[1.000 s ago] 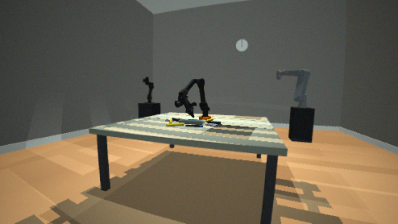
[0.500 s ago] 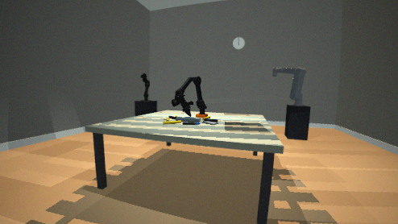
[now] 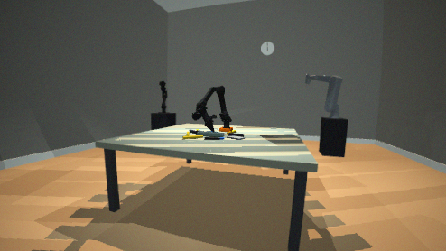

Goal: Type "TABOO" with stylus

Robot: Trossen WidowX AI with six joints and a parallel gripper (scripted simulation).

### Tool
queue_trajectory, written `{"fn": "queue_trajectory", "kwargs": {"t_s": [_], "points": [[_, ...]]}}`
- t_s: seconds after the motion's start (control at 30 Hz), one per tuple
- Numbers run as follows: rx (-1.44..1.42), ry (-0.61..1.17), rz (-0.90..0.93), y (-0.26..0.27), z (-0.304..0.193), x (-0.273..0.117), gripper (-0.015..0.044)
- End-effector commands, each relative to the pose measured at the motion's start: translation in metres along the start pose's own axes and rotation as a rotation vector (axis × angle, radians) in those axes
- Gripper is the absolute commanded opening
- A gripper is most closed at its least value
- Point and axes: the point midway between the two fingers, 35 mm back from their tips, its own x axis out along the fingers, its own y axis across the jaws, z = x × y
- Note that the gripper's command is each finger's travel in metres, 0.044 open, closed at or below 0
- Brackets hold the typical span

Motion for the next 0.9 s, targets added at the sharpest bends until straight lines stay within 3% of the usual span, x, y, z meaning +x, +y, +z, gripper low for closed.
{"fn": "queue_trajectory", "kwargs": {"t_s": [0.0, 0.37, 0.53, 0.87], "points": [[-0.001, -0.01, 0.004, 0.0014, -0.0003, 0.0049, 0.015], [-0.001, -0.01, 0.004, 0.0014, -0.002, 0.0079, 0.015], [0.002, -0.005, 0.003, 0.0008, -0.0025, 0.0063, 0.0019], [0.002, -0.005, 0.003, 0.0007, -0.0021, 0.0053, 0.0]]}}
